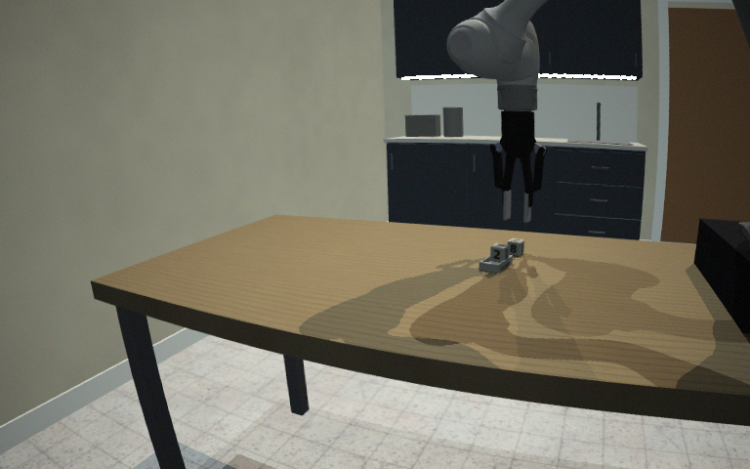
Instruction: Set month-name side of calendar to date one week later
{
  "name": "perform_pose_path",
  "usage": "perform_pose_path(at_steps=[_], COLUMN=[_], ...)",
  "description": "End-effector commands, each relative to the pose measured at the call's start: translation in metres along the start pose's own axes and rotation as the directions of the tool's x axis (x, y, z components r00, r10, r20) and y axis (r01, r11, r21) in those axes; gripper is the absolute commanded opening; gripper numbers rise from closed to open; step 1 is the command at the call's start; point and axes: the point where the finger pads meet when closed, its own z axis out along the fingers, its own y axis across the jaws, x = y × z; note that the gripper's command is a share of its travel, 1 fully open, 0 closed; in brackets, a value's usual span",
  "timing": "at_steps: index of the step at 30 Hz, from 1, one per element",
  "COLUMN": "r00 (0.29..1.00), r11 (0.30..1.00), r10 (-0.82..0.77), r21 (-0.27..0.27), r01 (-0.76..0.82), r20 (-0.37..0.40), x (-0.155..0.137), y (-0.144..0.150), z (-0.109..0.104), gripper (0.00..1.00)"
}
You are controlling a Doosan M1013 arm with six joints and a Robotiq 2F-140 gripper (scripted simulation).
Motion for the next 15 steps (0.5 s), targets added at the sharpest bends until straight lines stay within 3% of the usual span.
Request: perform_pose_path(at_steps=[1,15], r00=[1.000,1.000], r11=[1.000,1.000], r10=[0.000,0.000], r21=[0.000,0.000], r01=[0.000,0.000], r20=[0.000,0.000], x=[0.000,0.000], y=[0.000,0.000], z=[0.001,0.023], gripper=[0.36,0.36])
